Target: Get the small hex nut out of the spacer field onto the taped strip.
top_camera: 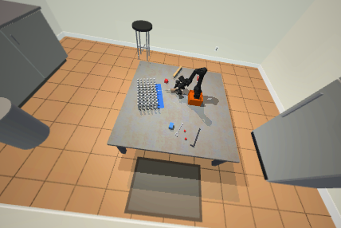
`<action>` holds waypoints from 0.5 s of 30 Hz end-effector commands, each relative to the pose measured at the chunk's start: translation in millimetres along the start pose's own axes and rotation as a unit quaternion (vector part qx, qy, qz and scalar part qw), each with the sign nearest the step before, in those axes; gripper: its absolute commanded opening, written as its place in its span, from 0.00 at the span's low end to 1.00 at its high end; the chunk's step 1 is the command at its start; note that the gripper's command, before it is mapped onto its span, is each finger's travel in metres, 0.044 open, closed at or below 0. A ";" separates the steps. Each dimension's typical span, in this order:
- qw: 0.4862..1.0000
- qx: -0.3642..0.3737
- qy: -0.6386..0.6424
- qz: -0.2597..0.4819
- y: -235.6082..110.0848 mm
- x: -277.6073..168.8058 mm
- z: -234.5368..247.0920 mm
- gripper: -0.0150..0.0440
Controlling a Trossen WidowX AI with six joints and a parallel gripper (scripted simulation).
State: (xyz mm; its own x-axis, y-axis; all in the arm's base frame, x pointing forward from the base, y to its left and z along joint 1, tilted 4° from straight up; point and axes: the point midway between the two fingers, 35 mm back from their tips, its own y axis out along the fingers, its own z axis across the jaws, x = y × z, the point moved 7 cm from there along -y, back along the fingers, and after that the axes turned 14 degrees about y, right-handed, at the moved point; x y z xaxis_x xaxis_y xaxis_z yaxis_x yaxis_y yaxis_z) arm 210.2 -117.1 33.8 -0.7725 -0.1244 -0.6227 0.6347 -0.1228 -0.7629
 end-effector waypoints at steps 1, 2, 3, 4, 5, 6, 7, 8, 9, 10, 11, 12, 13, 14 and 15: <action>1.000 -0.002 0.001 0.000 -12.1 11.3 3.1 0.25; 1.000 -0.002 0.001 0.000 -15.1 14.2 3.7 0.25; 1.000 -0.002 0.001 0.000 -17.4 16.5 4.1 0.25; 1.000 -0.002 0.001 0.001 -18.5 17.5 4.2 0.25; 1.000 -0.003 0.000 0.001 -19.3 18.0 4.1 0.25; 1.000 -0.003 0.000 0.001 -19.5 17.4 4.4 0.25; 1.000 -0.002 0.000 0.001 -20.1 16.2 5.0 0.25; 1.000 -0.002 0.000 0.001 -21.0 14.5 5.8 0.25; 1.000 -0.002 0.000 0.001 -22.2 12.1 6.9 0.25; 1.000 -0.002 0.000 0.001 -23.9 9.1 8.3 0.25; 1.000 -0.002 0.000 0.001 -25.9 5.7 9.8 0.25; 1.000 -0.002 0.000 0.001 -28.1 2.1 11.3 0.25; 1.000 -0.002 0.000 0.001 -30.5 -1.4 12.8 0.25; 1.000 -0.002 0.000 0.001 -33.0 -5.0 14.2 0.25; 1.000 -0.002 0.000 0.002 -35.7 -8.6 15.5 0.25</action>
State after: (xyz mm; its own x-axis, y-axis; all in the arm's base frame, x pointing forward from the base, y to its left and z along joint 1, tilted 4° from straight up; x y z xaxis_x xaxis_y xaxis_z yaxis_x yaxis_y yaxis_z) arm 189.3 -123.6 52.7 -0.7808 -0.1168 -0.6138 0.6245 -0.1177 -0.7721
